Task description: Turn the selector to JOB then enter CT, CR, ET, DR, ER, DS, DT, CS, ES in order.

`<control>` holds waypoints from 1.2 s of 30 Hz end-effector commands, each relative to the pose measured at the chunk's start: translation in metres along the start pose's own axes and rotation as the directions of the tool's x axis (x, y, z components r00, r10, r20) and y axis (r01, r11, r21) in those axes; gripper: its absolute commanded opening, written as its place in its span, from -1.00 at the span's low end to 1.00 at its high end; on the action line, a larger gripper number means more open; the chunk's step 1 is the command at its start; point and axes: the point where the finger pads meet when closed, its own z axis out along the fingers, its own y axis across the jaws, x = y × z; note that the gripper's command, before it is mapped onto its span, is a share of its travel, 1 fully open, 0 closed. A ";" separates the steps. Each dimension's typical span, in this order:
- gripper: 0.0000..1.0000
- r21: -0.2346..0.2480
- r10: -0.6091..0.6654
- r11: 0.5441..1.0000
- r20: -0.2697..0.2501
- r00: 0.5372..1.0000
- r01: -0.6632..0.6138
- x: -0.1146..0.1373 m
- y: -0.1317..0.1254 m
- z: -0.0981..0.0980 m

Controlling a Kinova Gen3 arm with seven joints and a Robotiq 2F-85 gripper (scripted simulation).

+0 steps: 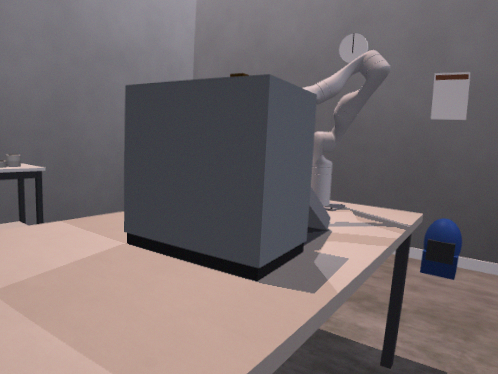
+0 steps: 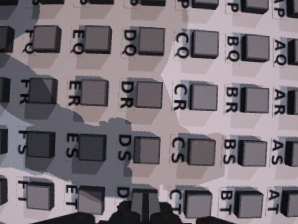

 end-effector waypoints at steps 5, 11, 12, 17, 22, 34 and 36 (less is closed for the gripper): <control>-0.80 0.000 -0.004 1.000 0.008 1.000 0.004 -0.004 0.000 0.007; -0.80 0.000 -0.001 1.000 0.008 1.000 0.001 -0.004 0.000 0.007; -0.80 0.000 -0.001 1.000 0.008 1.000 0.001 -0.004 0.000 0.007; -0.80 0.000 -0.001 1.000 0.008 1.000 0.001 -0.004 0.000 0.007; -0.80 0.000 -0.001 1.000 0.008 1.000 0.001 -0.004 0.000 0.007; -0.80 0.000 -0.004 1.000 0.008 1.000 0.004 -0.004 0.000 0.009; -0.80 0.000 -0.004 1.000 0.008 1.000 0.004 -0.004 0.000 0.009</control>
